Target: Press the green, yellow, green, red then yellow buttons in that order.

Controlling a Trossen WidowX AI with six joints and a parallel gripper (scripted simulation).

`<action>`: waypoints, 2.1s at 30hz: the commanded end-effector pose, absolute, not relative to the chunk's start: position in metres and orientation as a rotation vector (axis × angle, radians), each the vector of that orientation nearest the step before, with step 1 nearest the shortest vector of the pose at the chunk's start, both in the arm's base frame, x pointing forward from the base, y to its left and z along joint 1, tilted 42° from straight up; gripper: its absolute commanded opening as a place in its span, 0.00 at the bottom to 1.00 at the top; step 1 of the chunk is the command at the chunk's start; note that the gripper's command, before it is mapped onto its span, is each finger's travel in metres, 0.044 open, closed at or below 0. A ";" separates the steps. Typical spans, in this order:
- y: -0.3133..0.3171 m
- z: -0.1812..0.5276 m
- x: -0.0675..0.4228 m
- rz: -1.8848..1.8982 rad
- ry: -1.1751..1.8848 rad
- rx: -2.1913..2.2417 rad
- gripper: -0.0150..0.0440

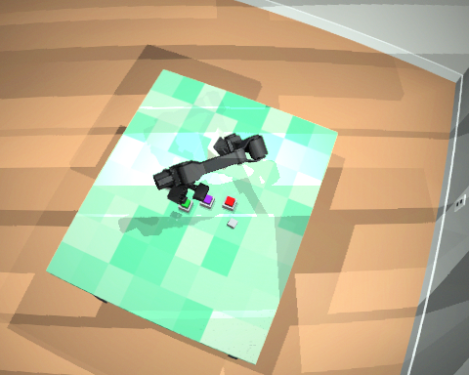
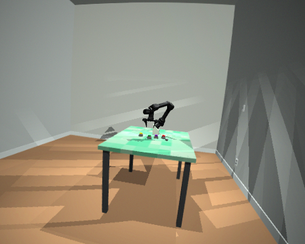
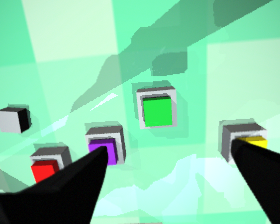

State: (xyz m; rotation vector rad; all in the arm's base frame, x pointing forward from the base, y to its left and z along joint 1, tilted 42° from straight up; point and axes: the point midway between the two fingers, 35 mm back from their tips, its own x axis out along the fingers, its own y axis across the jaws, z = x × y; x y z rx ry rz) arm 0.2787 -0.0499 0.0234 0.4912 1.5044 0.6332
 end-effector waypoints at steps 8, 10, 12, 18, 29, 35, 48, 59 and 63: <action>-0.006 -0.025 0.271 0.662 1.516 0.485 0.62; -0.006 -0.025 0.271 0.662 1.516 0.485 0.53; -0.006 -0.025 0.271 0.662 1.516 0.485 0.44; -0.006 -0.025 0.271 0.662 1.516 0.485 0.29; -0.004 -0.026 0.271 0.662 1.516 0.485 0.29; 0.003 -0.034 0.271 0.662 1.516 0.485 0.29; 0.017 -0.049 0.269 0.663 1.515 0.486 0.29; 0.017 -0.050 0.269 0.663 1.515 0.486 0.29; 0.017 -0.050 0.269 0.663 1.515 0.486 0.29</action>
